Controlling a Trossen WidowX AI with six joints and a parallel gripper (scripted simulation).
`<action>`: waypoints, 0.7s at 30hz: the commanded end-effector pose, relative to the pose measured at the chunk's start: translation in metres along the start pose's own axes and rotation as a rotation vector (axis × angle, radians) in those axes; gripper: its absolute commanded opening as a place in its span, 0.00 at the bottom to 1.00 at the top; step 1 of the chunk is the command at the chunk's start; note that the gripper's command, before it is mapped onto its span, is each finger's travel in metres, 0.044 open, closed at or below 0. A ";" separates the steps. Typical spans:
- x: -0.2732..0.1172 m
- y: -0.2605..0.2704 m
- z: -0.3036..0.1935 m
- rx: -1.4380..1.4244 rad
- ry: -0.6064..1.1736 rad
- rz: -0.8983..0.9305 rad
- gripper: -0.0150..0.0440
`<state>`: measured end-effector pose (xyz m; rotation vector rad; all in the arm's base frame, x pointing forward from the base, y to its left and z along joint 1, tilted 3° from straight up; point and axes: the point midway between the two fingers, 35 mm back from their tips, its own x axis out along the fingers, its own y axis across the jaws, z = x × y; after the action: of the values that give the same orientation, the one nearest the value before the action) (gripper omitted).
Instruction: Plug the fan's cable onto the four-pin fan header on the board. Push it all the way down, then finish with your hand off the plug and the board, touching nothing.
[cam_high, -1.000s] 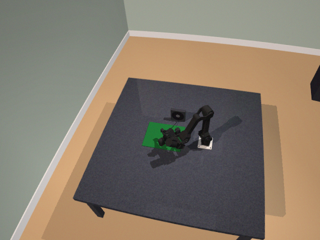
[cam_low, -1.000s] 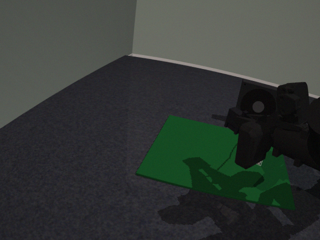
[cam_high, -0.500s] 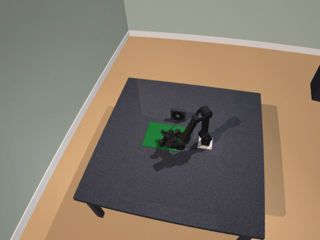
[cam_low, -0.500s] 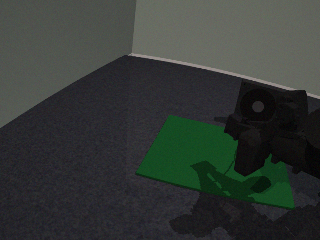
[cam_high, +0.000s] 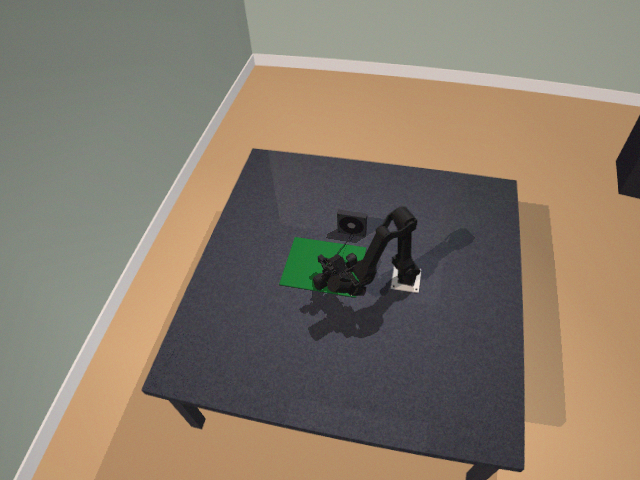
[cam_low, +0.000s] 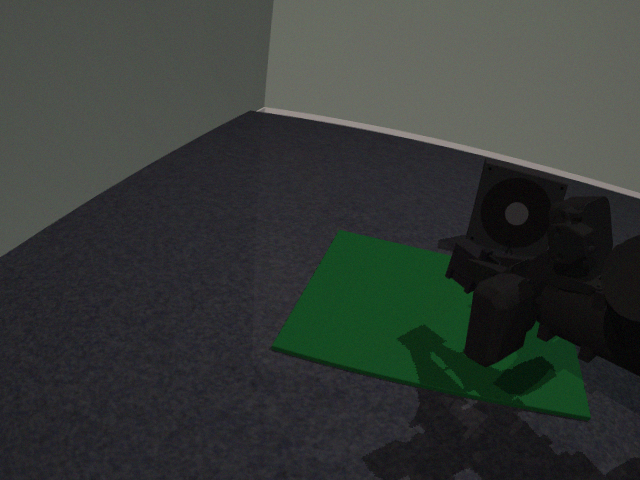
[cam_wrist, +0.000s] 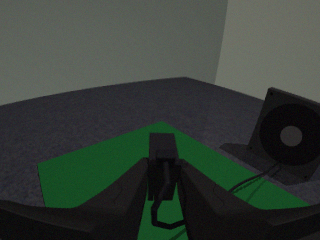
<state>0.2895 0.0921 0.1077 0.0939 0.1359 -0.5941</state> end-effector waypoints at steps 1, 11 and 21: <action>0.001 -0.001 -0.004 0.000 -0.003 -0.003 0.25; 0.002 -0.001 -0.013 0.000 -0.003 -0.003 0.25; 0.004 -0.001 -0.022 0.000 -0.003 -0.003 0.25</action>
<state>0.2902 0.0925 0.0886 0.0985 0.1335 -0.5947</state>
